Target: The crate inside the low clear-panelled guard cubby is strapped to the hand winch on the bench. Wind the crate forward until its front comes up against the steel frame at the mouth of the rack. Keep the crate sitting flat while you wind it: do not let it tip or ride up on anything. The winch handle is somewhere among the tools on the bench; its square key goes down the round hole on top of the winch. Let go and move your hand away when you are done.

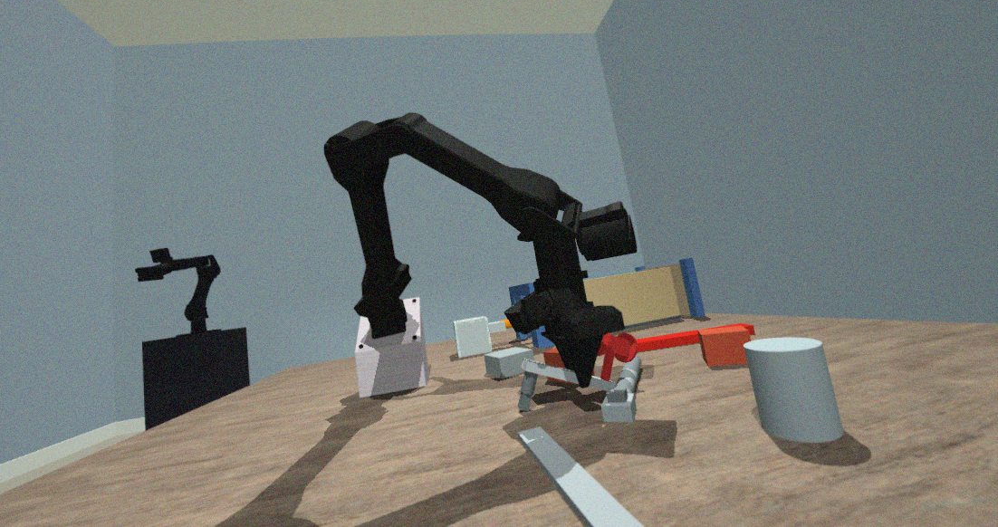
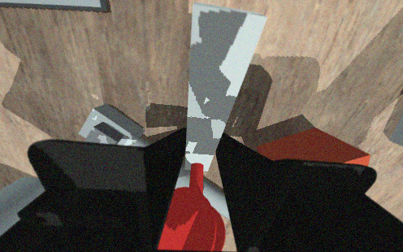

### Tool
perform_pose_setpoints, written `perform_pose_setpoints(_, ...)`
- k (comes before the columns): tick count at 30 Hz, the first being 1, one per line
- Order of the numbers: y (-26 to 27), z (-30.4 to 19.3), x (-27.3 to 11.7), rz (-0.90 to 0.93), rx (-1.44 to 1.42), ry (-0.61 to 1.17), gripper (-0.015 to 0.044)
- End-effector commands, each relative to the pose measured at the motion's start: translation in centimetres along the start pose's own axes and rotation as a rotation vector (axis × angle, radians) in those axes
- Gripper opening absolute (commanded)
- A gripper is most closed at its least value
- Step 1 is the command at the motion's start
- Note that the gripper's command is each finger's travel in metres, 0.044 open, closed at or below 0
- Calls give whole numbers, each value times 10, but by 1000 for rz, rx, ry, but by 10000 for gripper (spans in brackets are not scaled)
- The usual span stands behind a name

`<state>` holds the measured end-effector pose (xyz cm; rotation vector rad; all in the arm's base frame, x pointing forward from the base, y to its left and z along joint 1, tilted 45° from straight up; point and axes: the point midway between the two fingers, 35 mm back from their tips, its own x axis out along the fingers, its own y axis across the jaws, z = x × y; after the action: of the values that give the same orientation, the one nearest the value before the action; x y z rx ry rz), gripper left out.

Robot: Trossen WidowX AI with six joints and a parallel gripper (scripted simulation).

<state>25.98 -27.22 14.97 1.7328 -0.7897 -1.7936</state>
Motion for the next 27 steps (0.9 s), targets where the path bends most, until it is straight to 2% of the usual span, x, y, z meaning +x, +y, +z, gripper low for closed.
perform_pose_setpoints(1, 1, 0, 0, 3, 2, 0, 58)
perform_pose_setpoints(2, 1, 0, 0, 3, 2, 0, 52)
perform_pose_setpoints(4, 1, 0, 0, 3, 2, 0, 0)
perform_pose_setpoints(9, 0, -2, -9, -3, 3, -6, 0)
perform_pose_setpoints(17, 0, -2, -117, -7, 0, -68, 0)
perform_pose_setpoints(27, -2, -3, -119, -9, -31, -67, 0)
